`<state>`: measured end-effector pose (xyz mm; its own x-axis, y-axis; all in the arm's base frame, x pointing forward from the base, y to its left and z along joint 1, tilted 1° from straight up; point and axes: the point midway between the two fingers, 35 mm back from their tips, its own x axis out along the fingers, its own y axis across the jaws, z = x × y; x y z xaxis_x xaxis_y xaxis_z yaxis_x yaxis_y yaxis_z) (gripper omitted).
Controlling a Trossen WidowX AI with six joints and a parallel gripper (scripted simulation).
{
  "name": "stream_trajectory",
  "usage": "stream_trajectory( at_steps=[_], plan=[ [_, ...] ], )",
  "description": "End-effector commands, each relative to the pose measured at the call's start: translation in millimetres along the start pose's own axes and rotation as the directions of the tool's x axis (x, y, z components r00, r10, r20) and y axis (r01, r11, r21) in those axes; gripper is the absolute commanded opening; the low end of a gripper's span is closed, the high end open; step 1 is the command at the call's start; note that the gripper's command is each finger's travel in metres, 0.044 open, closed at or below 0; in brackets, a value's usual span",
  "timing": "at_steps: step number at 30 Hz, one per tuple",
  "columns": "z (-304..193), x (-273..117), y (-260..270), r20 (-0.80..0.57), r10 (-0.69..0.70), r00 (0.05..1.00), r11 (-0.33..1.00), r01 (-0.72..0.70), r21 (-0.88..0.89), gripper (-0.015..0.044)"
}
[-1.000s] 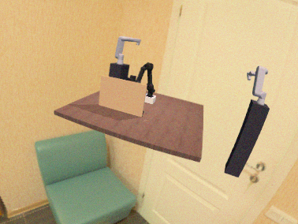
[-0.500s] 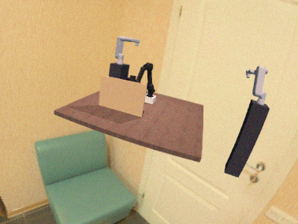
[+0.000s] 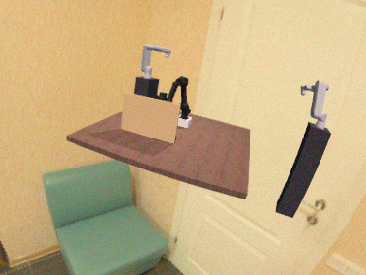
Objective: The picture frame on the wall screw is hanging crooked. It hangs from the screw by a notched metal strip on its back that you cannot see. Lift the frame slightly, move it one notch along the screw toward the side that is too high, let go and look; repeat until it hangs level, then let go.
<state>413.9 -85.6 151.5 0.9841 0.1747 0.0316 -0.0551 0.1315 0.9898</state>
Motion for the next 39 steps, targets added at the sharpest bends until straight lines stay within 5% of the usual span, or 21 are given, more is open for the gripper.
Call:
stream_trajectory(
  at_steps=[1,7,13,23,39],
  plan=[
    [0.9,0.3,-0.4,0.005,-0.002,1.000,1.000,0.002,0.002,0.0260],
    [1.4,0.4,-0.7,0.005,-0.002,1.000,1.000,0.002,0.002,0.0260],
    [1.4,0.4,-0.7,0.005,-0.002,1.000,1.000,0.002,0.002,0.0103],
    [1.4,0.4,-0.7,0.005,-0.002,1.000,1.000,0.002,0.002,0.0000],
    [0.5,0.3,1.7,0.005,-0.002,1.000,1.000,0.002,0.002,0.0000]
  ],
)
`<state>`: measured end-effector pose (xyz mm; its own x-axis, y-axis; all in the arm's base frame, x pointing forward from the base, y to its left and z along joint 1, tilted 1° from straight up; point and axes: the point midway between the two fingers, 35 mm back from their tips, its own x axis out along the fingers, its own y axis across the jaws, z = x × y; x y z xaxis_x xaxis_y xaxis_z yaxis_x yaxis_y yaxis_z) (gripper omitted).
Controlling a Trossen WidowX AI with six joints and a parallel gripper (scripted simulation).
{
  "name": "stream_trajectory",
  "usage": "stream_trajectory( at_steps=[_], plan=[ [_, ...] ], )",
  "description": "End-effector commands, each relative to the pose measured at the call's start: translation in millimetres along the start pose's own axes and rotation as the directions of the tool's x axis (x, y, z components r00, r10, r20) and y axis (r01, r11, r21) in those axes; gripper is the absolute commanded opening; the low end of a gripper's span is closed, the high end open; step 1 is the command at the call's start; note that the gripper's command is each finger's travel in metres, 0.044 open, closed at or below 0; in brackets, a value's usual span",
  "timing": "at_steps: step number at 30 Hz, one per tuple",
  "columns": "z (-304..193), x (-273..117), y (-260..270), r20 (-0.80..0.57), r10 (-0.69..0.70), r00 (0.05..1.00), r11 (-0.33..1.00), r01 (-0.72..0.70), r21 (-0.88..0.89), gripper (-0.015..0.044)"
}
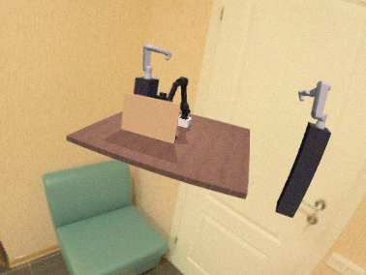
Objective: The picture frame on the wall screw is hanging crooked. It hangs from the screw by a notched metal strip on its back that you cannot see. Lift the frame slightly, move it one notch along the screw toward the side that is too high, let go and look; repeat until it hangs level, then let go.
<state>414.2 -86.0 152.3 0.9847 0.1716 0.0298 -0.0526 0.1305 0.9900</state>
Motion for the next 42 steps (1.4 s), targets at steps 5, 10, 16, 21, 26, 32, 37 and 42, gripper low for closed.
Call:
stream_trajectory(
  at_steps=[5,10,16,21,26,32,37,42],
  plan=[
    [-0.1,0.0,1.8,0.002,0.000,1.000,1.000,0.000,0.001,0.0000],
    [-0.1,0.0,2.4,0.002,0.000,1.000,1.000,0.000,0.001,0.0000],
    [-0.1,0.0,3.1,0.002,0.000,1.000,1.000,0.000,0.001,0.0000],
    [-0.1,0.0,3.7,0.002,0.000,1.000,1.000,0.000,0.001,0.0000],
    [0.0,0.0,4.3,0.002,0.000,1.000,1.000,0.000,0.001,0.0000],
    [0.0,0.0,5.0,0.002,0.000,1.000,1.000,0.000,0.001,0.0000],
    [0.0,0.1,5.6,0.002,0.000,1.000,1.000,0.000,0.001,0.0000],
    [0.0,0.1,6.2,0.002,0.000,1.000,1.000,0.000,0.001,0.0000]
  ],
)
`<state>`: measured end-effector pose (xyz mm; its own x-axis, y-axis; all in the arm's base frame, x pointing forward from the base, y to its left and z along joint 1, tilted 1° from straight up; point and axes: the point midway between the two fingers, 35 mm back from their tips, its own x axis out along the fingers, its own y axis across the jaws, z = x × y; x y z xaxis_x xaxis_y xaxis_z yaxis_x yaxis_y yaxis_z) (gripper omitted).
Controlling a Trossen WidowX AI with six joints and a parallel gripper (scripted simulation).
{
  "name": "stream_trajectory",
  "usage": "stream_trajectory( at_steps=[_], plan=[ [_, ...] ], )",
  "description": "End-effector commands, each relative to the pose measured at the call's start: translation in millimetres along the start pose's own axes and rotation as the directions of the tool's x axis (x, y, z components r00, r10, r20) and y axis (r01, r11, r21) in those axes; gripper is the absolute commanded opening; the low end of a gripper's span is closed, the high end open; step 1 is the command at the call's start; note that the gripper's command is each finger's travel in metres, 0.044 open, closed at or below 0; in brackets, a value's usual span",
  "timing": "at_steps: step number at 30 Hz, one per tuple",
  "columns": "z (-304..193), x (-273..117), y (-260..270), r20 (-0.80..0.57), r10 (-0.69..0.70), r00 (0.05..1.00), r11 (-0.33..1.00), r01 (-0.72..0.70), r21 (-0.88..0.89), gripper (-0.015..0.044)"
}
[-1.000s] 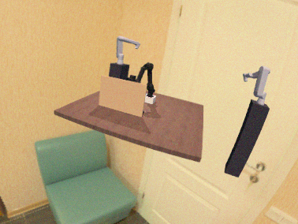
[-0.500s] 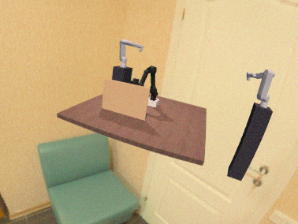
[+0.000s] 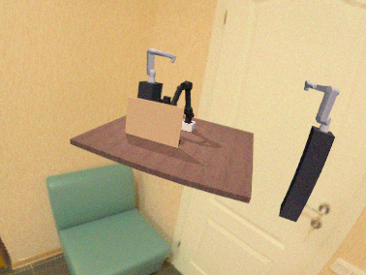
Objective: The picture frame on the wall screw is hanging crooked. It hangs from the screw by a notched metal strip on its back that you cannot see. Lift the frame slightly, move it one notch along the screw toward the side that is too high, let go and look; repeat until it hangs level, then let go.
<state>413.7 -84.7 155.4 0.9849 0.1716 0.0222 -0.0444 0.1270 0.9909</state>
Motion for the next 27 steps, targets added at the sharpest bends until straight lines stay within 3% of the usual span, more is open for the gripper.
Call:
stream_trajectory(
  at_steps=[1,27],
  plan=[
    [0.9,0.3,3.1,0.003,0.008,1.000,1.000,-0.008,-0.004,0.0000],
    [0.9,0.3,6.3,0.003,0.008,1.000,1.000,-0.008,-0.004,0.0000]
  ],
)
